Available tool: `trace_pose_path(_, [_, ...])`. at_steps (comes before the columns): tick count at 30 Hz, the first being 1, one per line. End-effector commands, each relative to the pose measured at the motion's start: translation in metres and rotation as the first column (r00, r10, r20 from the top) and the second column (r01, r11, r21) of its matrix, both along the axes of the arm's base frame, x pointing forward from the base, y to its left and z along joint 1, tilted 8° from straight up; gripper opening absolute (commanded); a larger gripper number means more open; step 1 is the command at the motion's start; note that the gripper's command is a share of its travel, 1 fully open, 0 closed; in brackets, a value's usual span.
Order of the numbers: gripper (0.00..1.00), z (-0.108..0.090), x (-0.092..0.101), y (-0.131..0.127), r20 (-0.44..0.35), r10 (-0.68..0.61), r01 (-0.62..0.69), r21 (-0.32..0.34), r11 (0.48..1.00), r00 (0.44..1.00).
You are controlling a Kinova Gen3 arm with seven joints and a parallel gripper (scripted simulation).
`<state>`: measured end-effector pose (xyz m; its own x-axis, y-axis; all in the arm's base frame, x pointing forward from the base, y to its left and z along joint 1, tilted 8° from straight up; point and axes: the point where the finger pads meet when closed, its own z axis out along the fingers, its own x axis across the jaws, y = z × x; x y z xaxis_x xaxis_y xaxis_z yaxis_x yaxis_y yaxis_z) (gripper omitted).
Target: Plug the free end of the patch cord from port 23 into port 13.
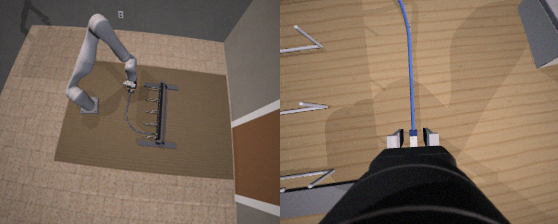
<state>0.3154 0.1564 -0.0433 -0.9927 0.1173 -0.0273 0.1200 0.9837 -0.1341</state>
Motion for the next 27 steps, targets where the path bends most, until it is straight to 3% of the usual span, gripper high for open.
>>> trace_pose_path(1, [0.73, 0.0005, 0.0004, 0.0004, 0.001, 0.000, 0.000, 0.001, 1.000, 1.000])
trace_pose_path(15, [0.73, 0.0005, 0.0004, 0.0004, 0.001, 0.000, 0.000, 0.001, 1.000, 1.000])
trace_pose_path(16, [0.00, 0.0005, 0.0004, 0.0004, 0.001, 0.000, 0.000, 0.001, 1.000, 1.000])
trace_pose_path(27, [0.00, 0.0005, 0.0004, 0.0004, 0.001, 0.000, 0.000, 0.001, 1.000, 1.000])
